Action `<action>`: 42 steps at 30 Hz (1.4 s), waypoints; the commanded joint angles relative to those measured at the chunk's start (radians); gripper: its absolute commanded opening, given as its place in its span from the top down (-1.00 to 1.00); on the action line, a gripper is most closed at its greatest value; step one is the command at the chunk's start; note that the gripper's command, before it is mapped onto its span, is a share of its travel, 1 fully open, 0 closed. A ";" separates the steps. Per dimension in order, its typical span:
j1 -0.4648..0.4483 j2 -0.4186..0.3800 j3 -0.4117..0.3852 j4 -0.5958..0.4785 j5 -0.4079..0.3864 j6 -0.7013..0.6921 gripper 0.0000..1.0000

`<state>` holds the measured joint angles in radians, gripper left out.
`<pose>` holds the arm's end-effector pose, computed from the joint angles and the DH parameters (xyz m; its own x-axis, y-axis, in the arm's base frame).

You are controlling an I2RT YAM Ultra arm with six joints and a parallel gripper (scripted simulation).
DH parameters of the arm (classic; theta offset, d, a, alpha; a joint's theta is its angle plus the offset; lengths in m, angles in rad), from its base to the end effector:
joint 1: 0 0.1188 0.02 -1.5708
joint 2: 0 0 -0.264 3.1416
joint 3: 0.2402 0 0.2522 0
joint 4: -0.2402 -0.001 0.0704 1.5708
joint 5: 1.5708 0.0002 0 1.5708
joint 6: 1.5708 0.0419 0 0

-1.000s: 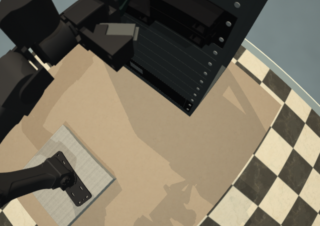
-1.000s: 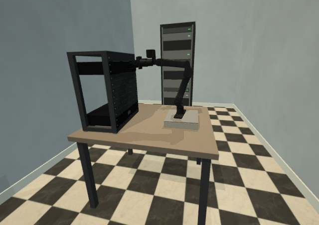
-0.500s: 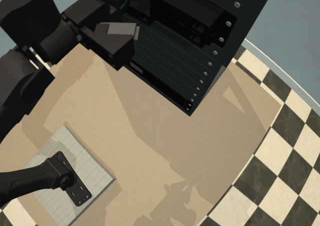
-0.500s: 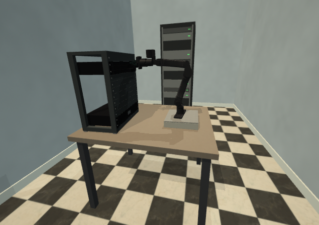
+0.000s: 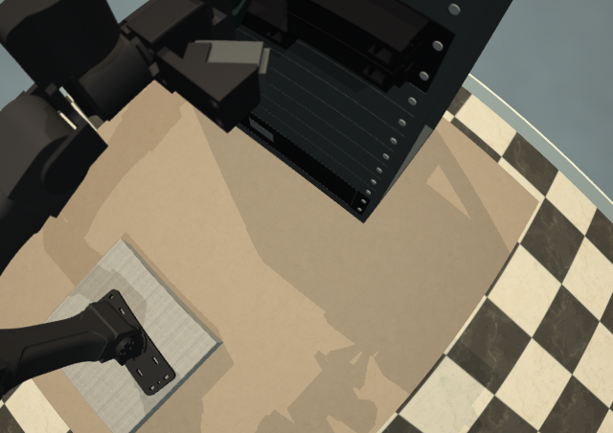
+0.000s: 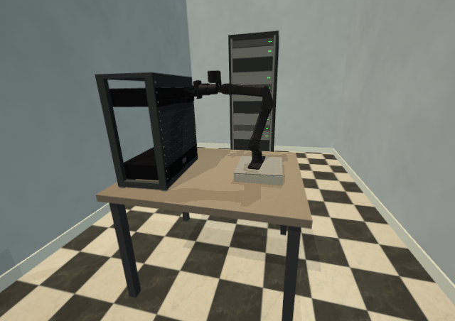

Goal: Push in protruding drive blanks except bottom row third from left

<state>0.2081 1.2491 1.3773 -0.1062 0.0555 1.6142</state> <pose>0.2782 0.0574 0.4623 -0.1528 0.9872 0.0446 -0.0149 -0.0474 0.9988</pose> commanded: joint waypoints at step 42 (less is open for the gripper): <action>0.052 -0.355 -0.184 -0.181 0.023 -0.017 1.00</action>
<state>0.2481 0.9154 1.2144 -0.2321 0.0624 1.6127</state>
